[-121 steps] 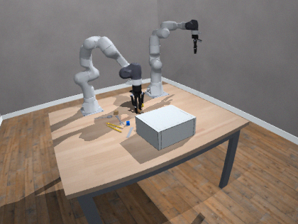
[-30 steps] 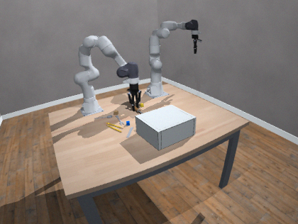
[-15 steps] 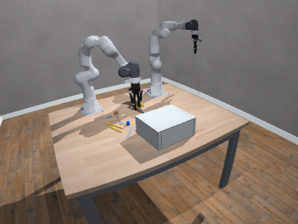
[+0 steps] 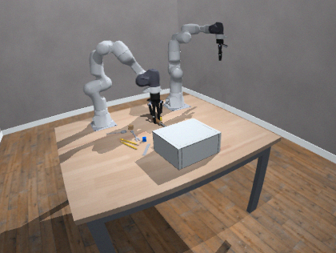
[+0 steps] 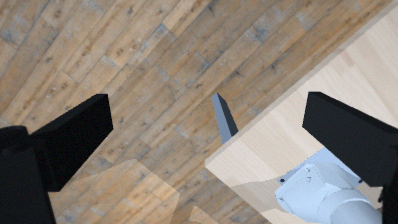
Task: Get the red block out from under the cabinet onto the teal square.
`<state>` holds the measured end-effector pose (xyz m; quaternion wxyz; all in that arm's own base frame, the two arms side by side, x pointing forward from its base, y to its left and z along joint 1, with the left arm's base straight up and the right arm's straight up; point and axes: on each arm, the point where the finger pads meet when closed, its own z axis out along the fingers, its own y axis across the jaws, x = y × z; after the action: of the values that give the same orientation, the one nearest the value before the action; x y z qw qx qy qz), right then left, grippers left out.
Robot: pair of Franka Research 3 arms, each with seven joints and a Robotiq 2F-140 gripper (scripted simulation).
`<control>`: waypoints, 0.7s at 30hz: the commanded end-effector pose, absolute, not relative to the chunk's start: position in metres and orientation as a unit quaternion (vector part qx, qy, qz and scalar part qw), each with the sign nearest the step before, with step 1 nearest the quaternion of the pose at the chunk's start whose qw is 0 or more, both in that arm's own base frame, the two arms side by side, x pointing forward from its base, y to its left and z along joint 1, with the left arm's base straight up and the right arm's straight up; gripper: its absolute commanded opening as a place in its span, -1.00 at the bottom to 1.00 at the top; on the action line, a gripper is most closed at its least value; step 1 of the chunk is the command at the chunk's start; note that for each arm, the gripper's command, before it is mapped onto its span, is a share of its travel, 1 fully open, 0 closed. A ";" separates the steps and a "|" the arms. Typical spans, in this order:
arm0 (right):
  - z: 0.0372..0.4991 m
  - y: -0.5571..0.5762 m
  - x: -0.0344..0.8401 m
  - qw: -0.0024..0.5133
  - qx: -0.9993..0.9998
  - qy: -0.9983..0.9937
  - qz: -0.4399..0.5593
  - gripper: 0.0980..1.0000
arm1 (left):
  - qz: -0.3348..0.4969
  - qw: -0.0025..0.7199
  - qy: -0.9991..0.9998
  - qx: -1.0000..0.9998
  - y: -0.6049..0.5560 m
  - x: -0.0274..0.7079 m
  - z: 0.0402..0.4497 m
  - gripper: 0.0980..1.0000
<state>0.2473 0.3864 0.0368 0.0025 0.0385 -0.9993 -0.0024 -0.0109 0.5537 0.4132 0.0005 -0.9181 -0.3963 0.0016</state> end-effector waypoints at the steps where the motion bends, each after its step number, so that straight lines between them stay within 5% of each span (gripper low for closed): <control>1: 0.038 0.392 0.246 0.000 0.025 -1.000 0.000 -1.00 | 0.002 0.001 -0.396 -0.918 0.554 -0.011 0.413 1.00; 21: 0.038 0.397 0.244 0.000 0.025 -1.000 0.000 -1.00 | 0.002 0.001 -0.396 -0.918 0.554 -0.011 0.413 1.00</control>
<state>0.2430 0.3965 0.0368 0.0015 0.0313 -0.9995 -0.0009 -0.0109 0.5537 0.4132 0.0005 -0.9181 -0.3963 0.0016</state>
